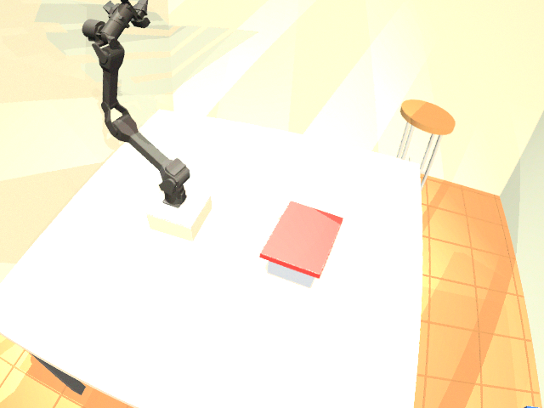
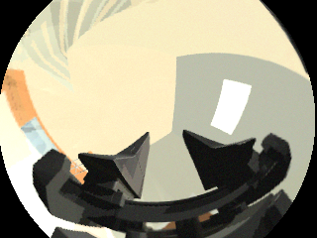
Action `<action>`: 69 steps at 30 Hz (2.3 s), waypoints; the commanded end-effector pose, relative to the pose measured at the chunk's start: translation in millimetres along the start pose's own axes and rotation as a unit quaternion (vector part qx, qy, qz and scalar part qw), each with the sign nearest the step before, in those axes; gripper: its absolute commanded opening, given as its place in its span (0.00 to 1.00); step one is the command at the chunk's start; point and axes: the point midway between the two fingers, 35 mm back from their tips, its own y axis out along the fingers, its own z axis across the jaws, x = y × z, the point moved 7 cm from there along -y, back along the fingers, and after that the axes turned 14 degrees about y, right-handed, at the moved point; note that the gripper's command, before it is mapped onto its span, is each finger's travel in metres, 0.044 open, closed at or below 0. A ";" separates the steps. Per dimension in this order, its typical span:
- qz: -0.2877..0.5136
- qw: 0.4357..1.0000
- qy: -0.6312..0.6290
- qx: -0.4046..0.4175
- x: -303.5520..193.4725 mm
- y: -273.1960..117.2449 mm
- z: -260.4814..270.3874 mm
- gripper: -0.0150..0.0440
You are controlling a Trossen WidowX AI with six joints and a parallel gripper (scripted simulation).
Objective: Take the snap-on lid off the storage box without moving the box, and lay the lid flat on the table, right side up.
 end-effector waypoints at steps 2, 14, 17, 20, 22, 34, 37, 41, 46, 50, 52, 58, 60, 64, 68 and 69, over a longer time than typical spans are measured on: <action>0.037 0.991 0.120 -0.051 -49.3 2.1 -25.2 0.65; 0.118 0.872 0.428 -0.207 -185.9 -11.4 -62.3 0.65; 0.141 0.815 0.500 -0.256 -230.1 -21.2 -64.5 0.65; 0.155 0.773 0.542 -0.290 -258.7 -29.2 -63.4 0.65; 0.167 0.750 0.558 -0.315 -277.3 -35.9 -61.9 0.65; 0.226 0.507 0.671 -0.491 -403.7 -99.9 -23.2 0.65; 0.234 0.420 0.689 -0.543 -434.9 -123.6 -2.5 0.65; 0.239 0.345 0.693 -0.586 -457.9 -145.0 17.6 0.65; 0.242 0.212 0.677 -0.662 -490.2 -186.5 59.0 0.65; 0.241 0.131 0.650 -0.709 -504.0 -214.8 88.4 0.65; 0.240 0.103 0.637 -0.725 -507.6 -225.0 99.2 0.65; 0.235 0.031 0.595 -0.768 -513.2 -253.6 129.6 0.65; 0.235 0.031 0.595 -0.768 -513.2 -253.6 129.6 0.65; 0.239 0.038 0.600 -0.762 -513.2 -250.8 127.2 0.65; 0.235 0.031 0.595 -0.768 -516.7 -257.9 134.9 0.65; 0.235 0.031 0.595 -0.768 -520.7 -263.5 141.7 0.65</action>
